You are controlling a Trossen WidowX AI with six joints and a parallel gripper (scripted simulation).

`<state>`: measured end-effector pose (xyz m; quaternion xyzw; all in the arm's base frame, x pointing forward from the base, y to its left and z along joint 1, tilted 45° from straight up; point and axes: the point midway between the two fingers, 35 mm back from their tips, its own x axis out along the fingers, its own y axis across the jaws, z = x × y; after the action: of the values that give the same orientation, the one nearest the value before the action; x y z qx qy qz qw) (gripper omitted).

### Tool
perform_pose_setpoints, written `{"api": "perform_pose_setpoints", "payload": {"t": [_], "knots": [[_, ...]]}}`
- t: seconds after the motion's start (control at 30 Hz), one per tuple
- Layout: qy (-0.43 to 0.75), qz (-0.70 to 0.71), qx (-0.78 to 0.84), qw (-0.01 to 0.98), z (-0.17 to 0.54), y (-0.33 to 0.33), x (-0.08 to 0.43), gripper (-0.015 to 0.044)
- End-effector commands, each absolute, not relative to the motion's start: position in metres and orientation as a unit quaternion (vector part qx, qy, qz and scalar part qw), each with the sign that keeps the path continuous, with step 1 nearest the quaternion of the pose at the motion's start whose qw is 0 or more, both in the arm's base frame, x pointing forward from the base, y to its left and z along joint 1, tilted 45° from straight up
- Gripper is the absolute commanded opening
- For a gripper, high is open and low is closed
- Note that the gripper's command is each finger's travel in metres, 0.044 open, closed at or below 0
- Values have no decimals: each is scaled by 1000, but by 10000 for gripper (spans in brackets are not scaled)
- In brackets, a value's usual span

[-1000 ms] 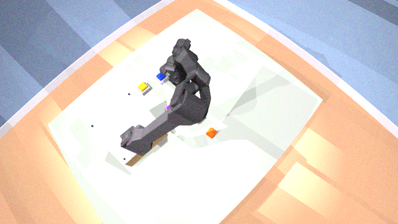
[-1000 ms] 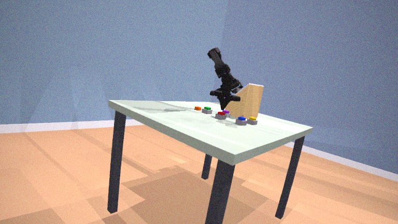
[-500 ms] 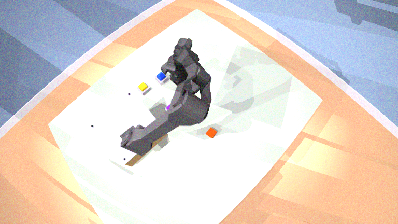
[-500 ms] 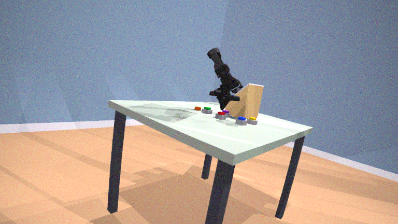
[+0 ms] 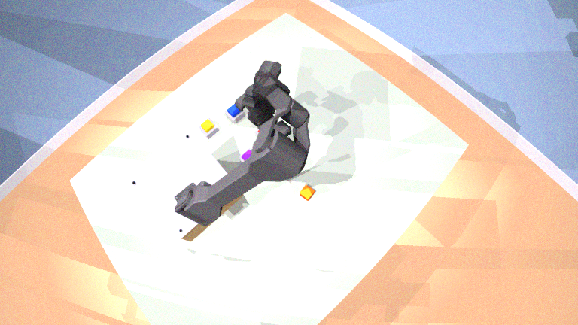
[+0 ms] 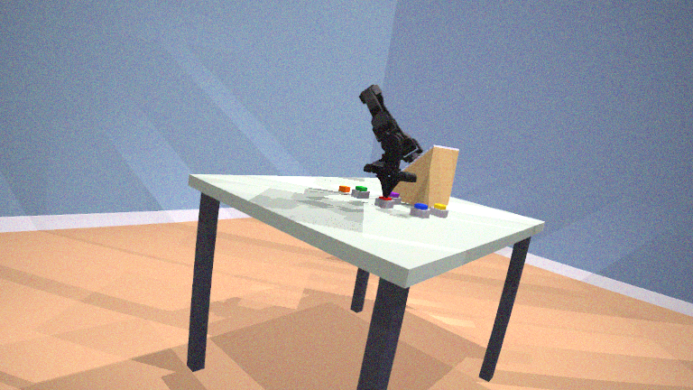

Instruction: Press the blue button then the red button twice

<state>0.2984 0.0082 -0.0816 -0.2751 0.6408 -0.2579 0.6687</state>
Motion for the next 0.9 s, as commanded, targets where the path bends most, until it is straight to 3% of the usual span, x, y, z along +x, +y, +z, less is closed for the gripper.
{"api": "perform_pose_setpoints", "payload": {"t": [0.0,0.63,0.87], "knots": [[642,-257,-279,666,-82,6,296,20],[643,-257,-279,666,-58,31,295,20],[646,-246,-272,669,-93,126,271,204]]}}
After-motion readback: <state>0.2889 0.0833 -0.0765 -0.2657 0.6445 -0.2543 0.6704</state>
